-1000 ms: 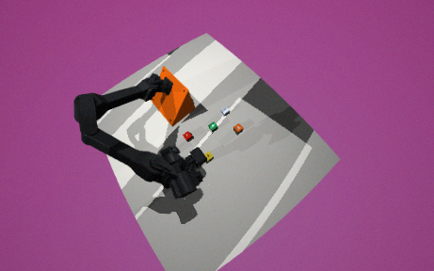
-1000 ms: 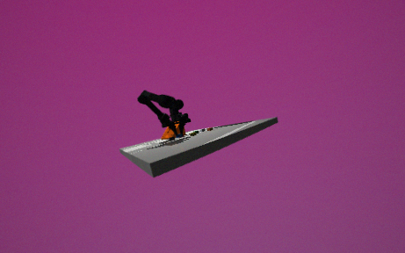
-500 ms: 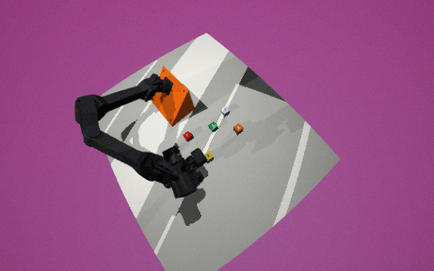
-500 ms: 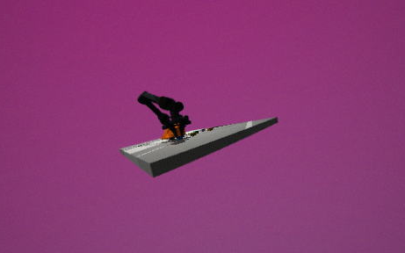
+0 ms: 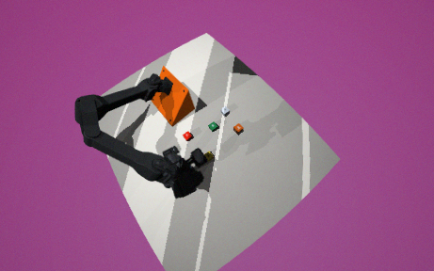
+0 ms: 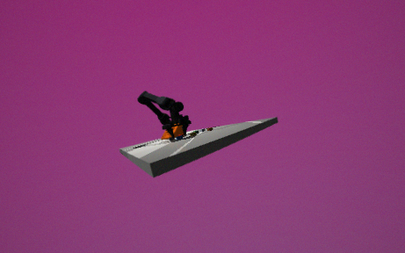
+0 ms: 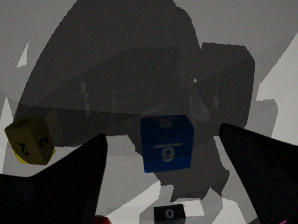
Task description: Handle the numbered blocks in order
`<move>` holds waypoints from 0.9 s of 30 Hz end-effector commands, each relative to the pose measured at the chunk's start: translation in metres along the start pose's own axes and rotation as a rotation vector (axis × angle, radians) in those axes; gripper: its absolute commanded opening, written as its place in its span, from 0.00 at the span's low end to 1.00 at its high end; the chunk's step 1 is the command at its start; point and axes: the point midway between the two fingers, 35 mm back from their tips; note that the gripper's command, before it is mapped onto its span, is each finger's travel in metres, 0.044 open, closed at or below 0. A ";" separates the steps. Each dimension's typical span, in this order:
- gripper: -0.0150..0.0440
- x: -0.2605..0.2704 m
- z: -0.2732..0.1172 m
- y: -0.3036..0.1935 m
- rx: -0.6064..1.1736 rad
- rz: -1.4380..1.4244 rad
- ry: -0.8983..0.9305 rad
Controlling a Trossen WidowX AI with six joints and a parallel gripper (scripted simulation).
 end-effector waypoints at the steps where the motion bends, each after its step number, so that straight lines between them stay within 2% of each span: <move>1: 0.93 0.001 -0.011 0.001 -0.001 -0.003 0.003; 3: 0.93 0.001 -0.033 0.000 -0.001 -0.003 0.004; 7: 0.93 0.001 -0.036 0.000 -0.001 -0.003 0.004; 9: 0.84 0.001 -0.046 0.002 -0.001 -0.003 0.006; 14: 0.62 0.001 -0.113 0.001 -0.001 -0.004 0.008; 18: 0.46 0.001 -0.116 0.000 -0.001 -0.004 0.008; 27: 0.46 0.001 -0.116 0.000 -0.001 -0.004 0.008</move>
Point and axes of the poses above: the point midway between the two fingers, 35 mm back from their tips, its own z axis out along the fingers, its own x axis across the jaws, y = z × x, and after that the axes turned 12 degrees about -z, right-handed
